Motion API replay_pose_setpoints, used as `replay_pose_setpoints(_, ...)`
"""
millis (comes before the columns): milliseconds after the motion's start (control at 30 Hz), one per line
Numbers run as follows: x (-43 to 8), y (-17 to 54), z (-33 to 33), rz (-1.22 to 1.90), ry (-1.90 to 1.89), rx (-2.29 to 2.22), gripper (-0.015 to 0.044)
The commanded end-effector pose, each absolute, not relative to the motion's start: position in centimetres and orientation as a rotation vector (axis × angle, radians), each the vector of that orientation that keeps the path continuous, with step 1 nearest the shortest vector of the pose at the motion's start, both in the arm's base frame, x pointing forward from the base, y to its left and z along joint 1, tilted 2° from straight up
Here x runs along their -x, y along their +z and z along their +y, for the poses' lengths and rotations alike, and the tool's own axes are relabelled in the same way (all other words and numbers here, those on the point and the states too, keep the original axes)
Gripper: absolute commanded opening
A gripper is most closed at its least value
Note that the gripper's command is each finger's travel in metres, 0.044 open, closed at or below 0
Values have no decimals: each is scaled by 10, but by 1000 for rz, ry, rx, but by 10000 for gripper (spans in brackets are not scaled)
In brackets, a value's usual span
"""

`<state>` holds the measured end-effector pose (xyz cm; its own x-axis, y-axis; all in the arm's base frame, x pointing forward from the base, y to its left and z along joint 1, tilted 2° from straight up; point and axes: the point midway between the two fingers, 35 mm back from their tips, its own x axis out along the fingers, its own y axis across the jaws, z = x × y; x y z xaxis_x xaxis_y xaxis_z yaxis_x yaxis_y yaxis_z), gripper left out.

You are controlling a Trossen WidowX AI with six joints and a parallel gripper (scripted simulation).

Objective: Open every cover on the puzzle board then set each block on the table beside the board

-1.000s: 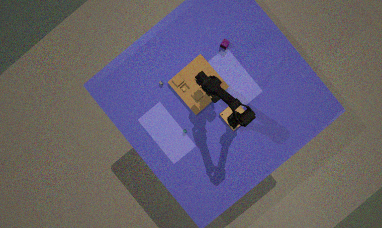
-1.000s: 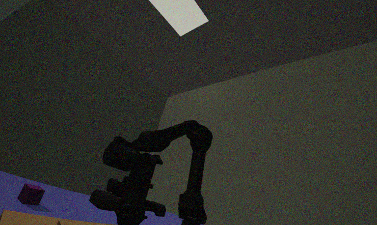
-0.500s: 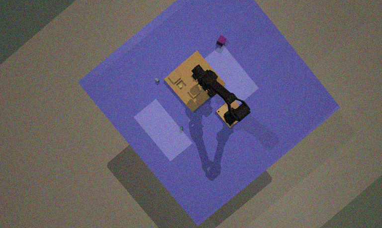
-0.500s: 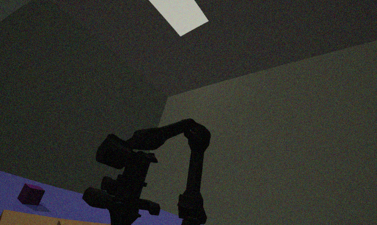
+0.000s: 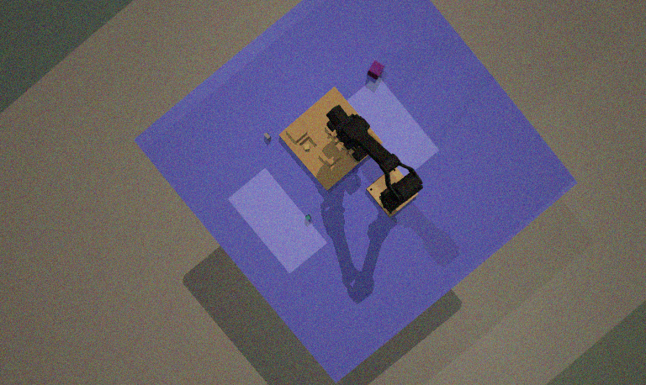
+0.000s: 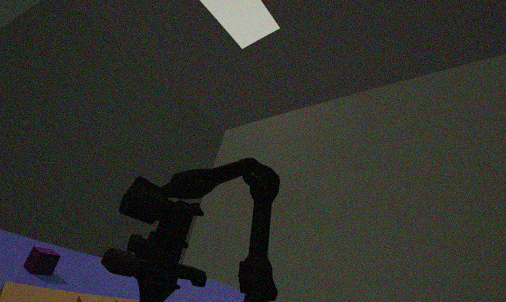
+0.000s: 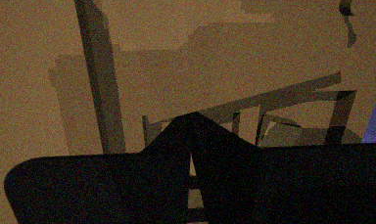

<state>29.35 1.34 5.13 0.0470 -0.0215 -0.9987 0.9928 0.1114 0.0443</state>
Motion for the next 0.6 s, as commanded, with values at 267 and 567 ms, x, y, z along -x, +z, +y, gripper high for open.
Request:
replay_pose_setpoints(267, -304, 52, 3, 1211, -1100, -1132, 0)
replay_pose_setpoints(567, -307, 57, -2, 1211, -1100, -1132, 0)
